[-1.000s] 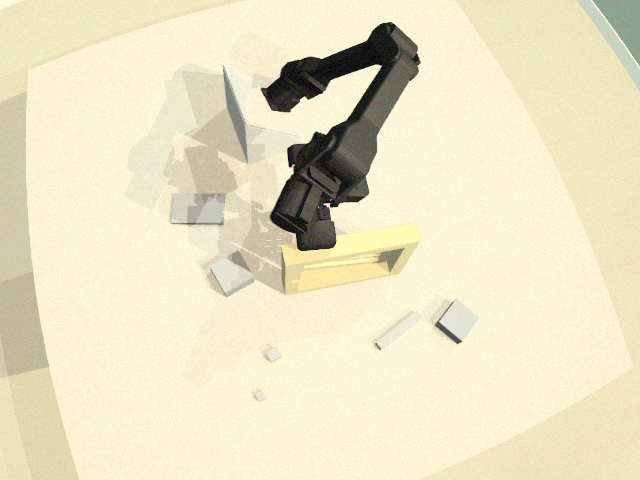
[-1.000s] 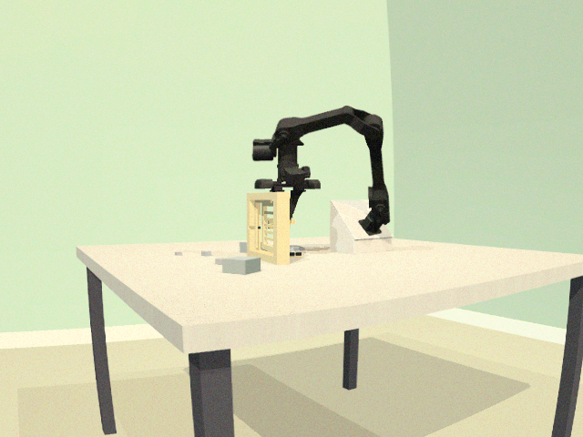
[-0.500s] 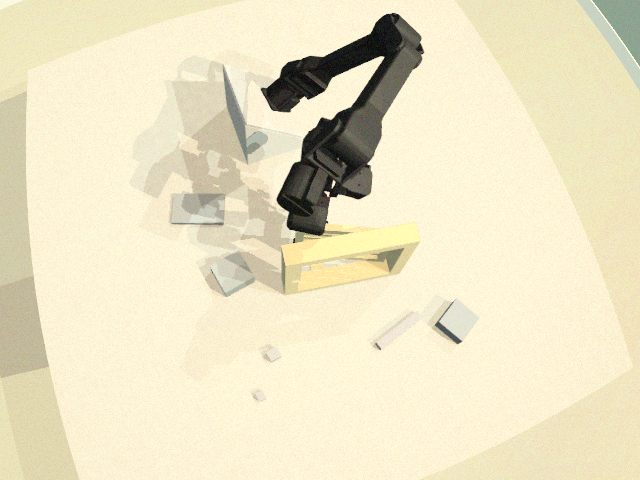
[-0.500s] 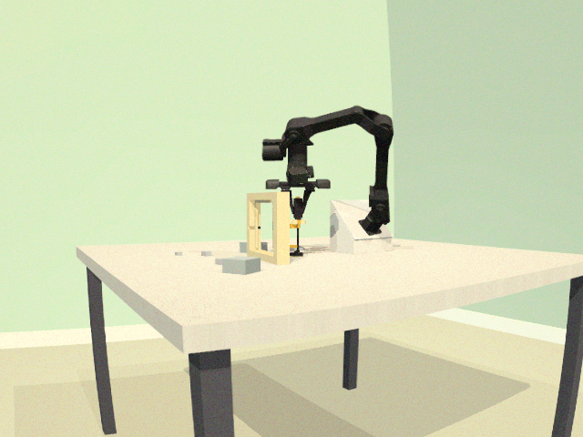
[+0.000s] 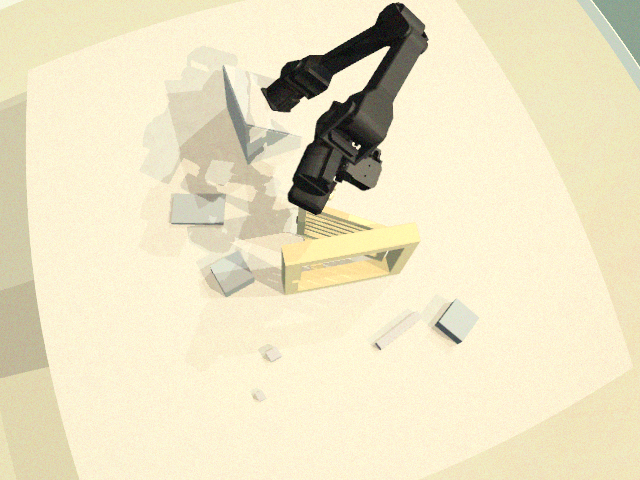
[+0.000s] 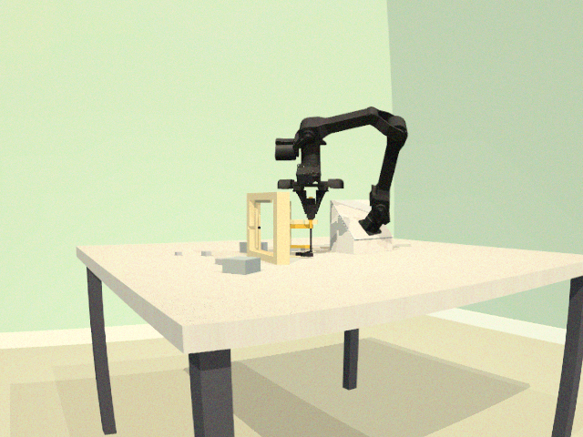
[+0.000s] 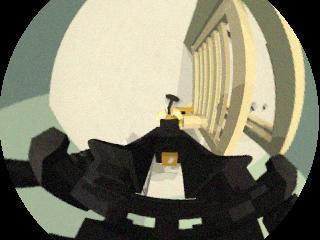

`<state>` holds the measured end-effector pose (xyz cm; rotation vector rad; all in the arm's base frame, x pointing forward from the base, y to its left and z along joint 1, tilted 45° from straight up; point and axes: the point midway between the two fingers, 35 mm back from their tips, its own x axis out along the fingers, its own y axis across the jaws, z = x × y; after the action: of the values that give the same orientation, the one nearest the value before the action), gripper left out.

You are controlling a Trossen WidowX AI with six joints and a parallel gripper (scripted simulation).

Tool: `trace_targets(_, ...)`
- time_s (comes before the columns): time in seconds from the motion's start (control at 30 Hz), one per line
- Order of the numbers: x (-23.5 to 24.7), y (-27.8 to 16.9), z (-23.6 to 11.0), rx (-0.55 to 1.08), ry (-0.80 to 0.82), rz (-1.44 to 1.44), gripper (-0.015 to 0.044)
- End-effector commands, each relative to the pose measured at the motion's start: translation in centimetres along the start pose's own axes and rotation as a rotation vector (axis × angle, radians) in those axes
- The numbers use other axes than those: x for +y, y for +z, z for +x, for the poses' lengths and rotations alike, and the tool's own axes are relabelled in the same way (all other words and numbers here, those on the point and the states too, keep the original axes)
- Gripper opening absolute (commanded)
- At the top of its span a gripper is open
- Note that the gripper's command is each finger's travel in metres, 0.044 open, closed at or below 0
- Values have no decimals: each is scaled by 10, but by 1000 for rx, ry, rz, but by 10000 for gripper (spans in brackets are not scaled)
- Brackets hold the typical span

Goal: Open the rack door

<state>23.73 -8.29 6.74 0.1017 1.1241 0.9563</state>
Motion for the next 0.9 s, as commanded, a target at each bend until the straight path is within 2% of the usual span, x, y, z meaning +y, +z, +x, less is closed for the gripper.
trace_targets(0.0,10,3,0,-7,-2,89,20)
trace_targets(0.87,66,32,0,-7,2,493,20)
